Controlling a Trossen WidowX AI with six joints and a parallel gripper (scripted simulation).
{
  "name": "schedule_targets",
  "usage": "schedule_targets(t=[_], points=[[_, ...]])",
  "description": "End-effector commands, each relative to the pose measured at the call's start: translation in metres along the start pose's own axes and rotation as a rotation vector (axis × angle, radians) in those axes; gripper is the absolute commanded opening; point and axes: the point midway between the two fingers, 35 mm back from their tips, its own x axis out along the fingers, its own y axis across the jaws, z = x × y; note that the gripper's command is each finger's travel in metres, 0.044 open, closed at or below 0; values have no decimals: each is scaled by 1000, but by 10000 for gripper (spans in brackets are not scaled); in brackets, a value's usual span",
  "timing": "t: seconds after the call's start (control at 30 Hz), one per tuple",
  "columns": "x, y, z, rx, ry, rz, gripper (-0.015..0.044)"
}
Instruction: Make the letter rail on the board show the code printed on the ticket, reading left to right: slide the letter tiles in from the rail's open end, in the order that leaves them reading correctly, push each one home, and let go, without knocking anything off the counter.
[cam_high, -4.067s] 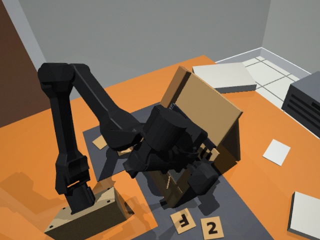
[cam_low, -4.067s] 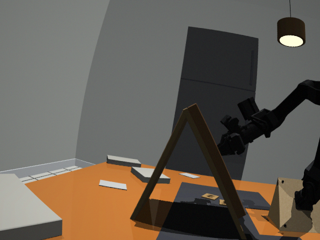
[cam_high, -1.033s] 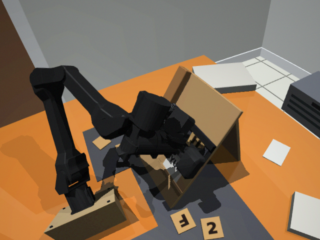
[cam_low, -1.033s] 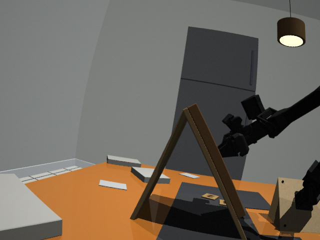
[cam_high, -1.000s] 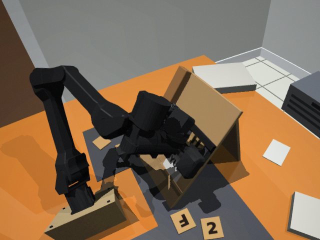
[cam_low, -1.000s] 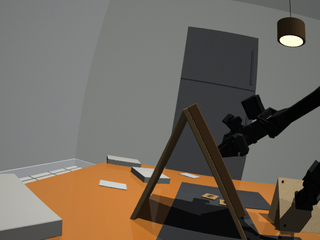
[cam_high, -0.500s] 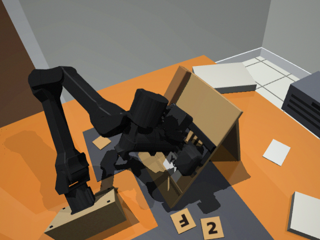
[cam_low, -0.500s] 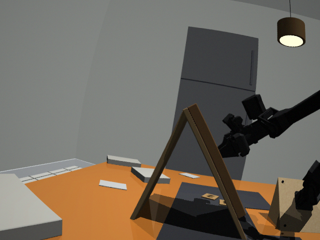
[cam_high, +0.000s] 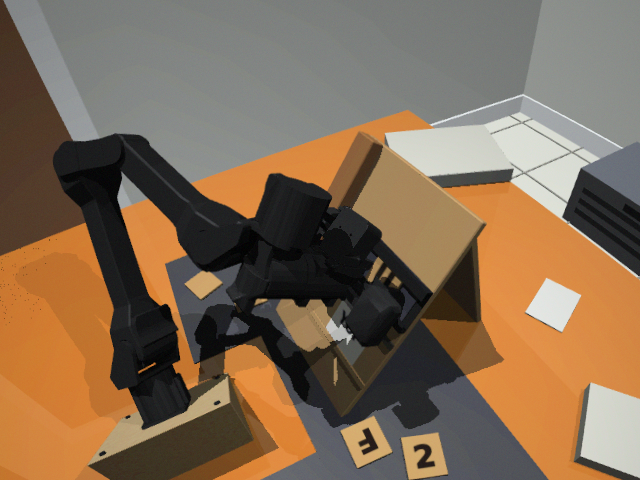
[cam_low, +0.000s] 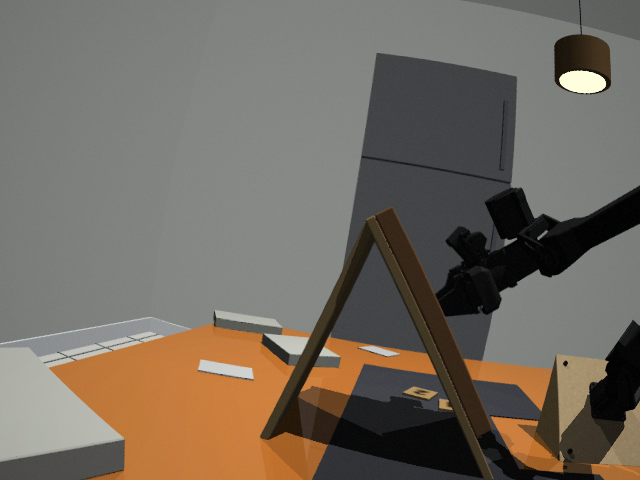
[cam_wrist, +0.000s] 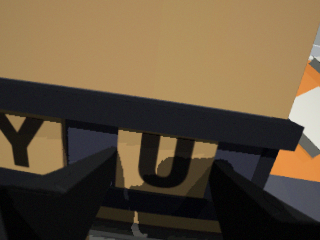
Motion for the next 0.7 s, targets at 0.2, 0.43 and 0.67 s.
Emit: schedule_targets(t=[0.2, 0.43, 0.67], points=[[0, 5, 0, 6, -1, -3, 0], [0, 9, 0, 6, -1, -3, 0], [0, 13, 0, 6, -1, -3, 0]])
